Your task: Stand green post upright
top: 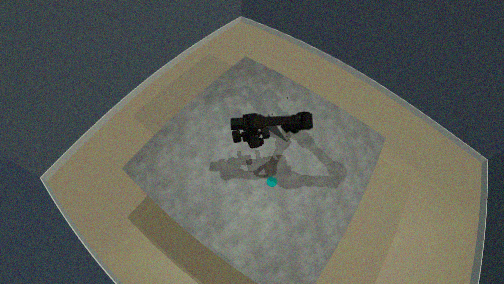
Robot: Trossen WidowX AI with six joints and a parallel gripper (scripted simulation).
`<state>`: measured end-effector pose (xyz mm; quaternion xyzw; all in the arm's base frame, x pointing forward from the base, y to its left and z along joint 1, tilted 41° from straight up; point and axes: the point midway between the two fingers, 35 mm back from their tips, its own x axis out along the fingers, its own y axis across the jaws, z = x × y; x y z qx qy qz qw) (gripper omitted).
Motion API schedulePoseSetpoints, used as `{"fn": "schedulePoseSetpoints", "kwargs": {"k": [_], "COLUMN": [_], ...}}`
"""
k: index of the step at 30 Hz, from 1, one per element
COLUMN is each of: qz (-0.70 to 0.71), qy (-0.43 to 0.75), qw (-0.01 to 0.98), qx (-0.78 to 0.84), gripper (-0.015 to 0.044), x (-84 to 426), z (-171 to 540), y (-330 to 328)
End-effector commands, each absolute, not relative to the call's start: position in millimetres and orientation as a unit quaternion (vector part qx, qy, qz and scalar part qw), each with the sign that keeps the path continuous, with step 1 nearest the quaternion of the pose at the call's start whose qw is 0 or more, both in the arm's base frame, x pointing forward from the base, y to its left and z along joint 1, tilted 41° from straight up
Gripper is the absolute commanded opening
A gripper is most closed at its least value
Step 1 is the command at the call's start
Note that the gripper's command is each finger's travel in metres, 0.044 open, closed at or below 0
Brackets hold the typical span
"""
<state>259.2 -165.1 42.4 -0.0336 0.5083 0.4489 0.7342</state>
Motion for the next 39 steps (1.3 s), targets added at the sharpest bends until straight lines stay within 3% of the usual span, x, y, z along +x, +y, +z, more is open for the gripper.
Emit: {"fn": "schedulePoseSetpoints", "kwargs": {"k": [1, 39], "qz": [0.429, 0.238], "qy": [0.520, 0.628], "qw": [0.739, 0.704], "qx": [-0.014, 0.230], "gripper": [0.0023, 0.0023], "x": [268, 318], "z": [52, 128], "y": [-161, -89]}}
